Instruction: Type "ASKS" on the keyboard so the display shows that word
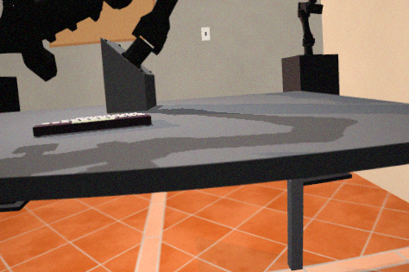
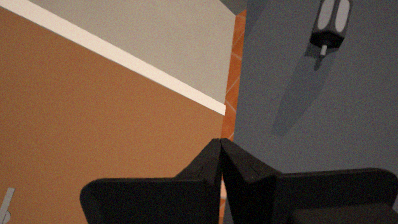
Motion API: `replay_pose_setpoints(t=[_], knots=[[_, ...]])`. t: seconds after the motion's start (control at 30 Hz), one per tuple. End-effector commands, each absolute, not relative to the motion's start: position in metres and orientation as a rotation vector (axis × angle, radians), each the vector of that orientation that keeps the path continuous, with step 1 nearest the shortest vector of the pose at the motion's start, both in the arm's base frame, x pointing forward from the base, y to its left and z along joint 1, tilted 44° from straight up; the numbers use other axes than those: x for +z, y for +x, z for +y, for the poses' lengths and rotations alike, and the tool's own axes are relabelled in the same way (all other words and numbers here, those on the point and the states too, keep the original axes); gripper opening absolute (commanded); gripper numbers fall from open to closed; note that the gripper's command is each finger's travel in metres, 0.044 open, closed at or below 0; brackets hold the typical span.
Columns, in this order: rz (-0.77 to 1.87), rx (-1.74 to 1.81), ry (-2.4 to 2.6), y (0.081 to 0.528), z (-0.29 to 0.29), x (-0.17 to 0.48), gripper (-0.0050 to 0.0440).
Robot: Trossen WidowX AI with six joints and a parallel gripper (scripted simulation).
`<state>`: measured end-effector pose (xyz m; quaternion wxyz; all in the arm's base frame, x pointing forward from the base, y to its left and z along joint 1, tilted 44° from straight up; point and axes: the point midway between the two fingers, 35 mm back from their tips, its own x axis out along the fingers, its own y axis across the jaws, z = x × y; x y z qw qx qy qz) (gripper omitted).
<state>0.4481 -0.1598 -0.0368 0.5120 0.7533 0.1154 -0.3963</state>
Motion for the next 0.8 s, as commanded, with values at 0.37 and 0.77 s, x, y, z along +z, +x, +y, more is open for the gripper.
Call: replay_pose_setpoints(t=[0.37,0.77], knots=[[0.261,-0.938,1.814,0.451,-0.162,-0.029,0.0000],[0.631,-0.815,1.554,0.426,-0.124,-0.038,-0.0002]])
